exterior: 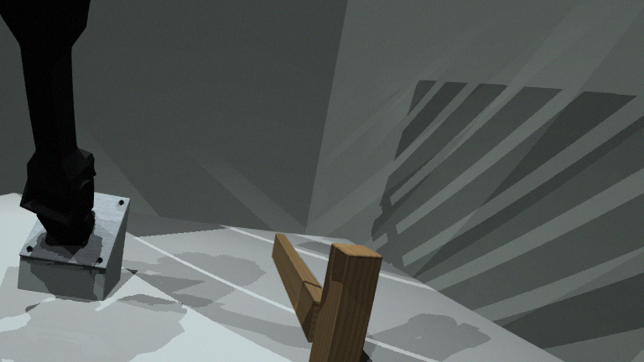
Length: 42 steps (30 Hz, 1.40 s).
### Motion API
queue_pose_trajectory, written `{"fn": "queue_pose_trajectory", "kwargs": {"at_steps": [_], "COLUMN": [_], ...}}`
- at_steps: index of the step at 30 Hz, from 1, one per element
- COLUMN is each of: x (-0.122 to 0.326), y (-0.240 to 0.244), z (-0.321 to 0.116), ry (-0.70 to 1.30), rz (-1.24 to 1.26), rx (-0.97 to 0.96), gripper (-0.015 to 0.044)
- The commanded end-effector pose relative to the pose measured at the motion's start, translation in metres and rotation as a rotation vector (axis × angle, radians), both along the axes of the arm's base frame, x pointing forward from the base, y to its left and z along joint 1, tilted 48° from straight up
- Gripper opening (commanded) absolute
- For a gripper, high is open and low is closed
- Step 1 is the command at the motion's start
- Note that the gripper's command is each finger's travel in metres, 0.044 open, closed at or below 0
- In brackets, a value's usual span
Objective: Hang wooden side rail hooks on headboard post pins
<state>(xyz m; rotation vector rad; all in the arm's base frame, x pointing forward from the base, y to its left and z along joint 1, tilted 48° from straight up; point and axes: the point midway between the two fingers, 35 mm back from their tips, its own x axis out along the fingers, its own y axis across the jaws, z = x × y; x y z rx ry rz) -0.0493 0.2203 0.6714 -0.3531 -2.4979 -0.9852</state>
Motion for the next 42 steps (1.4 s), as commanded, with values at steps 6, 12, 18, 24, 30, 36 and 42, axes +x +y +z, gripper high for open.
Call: {"fn": "queue_pose_trajectory", "kwargs": {"at_steps": [6,12,18,24,30,36,42], "x": [0.033,0.085,0.14,0.202,0.267,0.328,0.379], "y": [0.022,0.05,0.073,0.091,0.099,0.099,0.087], "z": [0.01,0.017,0.013,-0.003,-0.03,-0.07,-0.114], "ry": [0.193,0.481,0.774,1.079,1.368,1.599,1.737], "rz": [0.132,0.339,0.578,0.865,1.199,1.553,1.877], "rx": [-0.321,-0.675,-0.921,-1.07,-1.096,-0.996,-0.78], "gripper": [0.044,0.044,0.044,0.044,0.044,0.044,0.044]}}
